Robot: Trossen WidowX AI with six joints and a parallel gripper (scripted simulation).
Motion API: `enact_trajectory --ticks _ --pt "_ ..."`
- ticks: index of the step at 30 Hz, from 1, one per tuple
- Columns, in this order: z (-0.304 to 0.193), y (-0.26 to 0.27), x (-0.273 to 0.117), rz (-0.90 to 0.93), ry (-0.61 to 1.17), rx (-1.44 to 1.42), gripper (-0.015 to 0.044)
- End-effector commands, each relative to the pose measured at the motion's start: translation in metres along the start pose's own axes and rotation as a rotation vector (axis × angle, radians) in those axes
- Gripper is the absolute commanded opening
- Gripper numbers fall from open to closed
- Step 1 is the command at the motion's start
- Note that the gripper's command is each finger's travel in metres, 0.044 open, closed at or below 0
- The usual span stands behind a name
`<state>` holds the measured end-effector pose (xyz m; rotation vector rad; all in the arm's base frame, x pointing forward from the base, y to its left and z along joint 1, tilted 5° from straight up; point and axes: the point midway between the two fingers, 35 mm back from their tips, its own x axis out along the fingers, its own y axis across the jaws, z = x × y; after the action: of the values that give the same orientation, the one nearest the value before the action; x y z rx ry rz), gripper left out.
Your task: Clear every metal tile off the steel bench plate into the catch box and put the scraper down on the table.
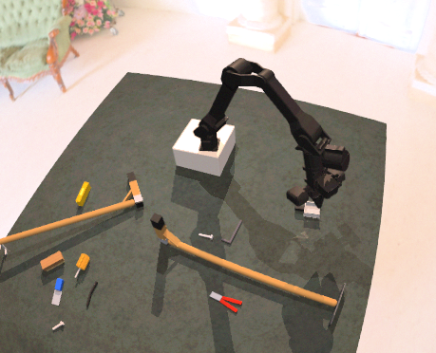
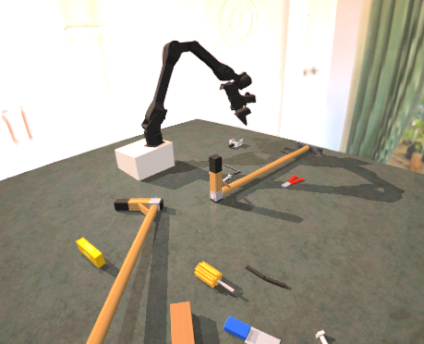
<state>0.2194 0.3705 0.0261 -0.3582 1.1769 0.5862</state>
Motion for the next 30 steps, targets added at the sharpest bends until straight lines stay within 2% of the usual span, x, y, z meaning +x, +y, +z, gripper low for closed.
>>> enact_trajectory --ticks 1,30 --pt "0.005 -0.005 -0.005 0.002 -0.001 0.03 0.0" --pt "0.027 -0.142 -0.025 -0.145 0.103 0.71 0.0"
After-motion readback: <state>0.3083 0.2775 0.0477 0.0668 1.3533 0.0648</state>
